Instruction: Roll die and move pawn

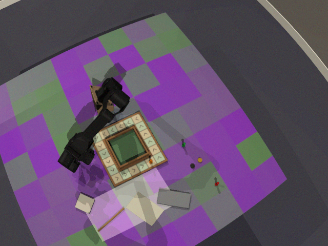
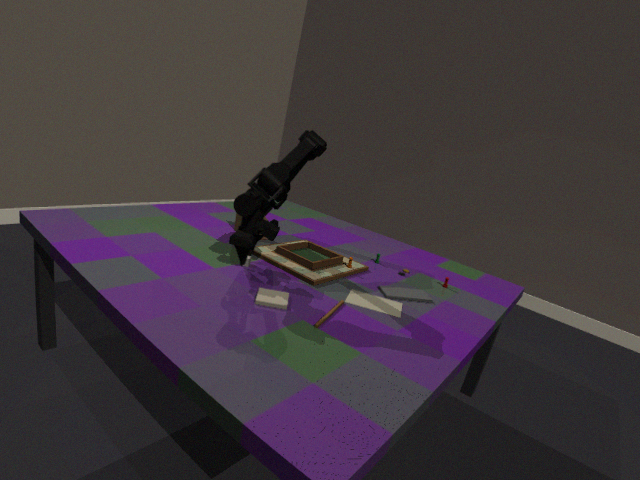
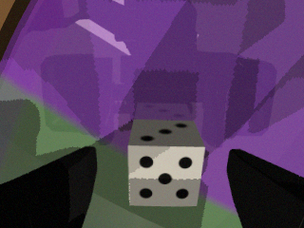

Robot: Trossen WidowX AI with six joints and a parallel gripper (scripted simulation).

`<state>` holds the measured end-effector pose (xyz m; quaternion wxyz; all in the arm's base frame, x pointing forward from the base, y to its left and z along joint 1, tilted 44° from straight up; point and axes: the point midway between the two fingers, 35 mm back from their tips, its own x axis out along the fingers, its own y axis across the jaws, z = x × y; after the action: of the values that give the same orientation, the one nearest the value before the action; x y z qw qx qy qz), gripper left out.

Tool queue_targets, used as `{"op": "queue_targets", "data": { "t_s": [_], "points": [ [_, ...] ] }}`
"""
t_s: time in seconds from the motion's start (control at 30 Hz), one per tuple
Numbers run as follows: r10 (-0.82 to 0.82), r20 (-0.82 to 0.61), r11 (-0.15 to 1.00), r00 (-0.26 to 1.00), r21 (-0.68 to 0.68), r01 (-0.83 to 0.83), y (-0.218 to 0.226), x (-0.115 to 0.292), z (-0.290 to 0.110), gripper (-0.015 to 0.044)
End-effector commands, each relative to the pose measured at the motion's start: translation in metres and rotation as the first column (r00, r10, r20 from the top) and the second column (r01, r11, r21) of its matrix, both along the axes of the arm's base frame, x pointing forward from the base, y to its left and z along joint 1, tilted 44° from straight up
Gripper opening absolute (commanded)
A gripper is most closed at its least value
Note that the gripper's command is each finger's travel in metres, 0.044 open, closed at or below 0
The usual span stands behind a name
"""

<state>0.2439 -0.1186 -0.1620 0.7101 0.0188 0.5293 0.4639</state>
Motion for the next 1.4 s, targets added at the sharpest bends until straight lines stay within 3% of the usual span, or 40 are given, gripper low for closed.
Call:
{"op": "queue_targets", "data": {
  "t_s": [0.0, 0.13, 0.33, 0.4, 1.03, 1.37],
  "points": [
    [-0.005, 0.001, 1.0, 1.0, 0.001, 0.005, 0.002, 0.0, -0.001, 0.0196],
    [-0.005, 0.001, 1.0, 1.0, 0.001, 0.005, 0.002, 0.0, -0.001, 0.0091],
    [-0.005, 0.001, 1.0, 1.0, 0.001, 0.005, 0.002, 0.0, -0.001, 0.0051],
    [-0.005, 0.001, 1.0, 1.0, 0.001, 0.005, 0.001, 0.0, -0.001, 0.0],
    [-0.006, -0.002, 1.0, 1.0, -0.005, 0.006, -0.088, -0.004, 0.078, 0.0],
    [-0.077, -0.068, 0.997, 0.995, -0.011, 0.076, -0.083, 0.001, 0.089, 0.0]
  ]
}}
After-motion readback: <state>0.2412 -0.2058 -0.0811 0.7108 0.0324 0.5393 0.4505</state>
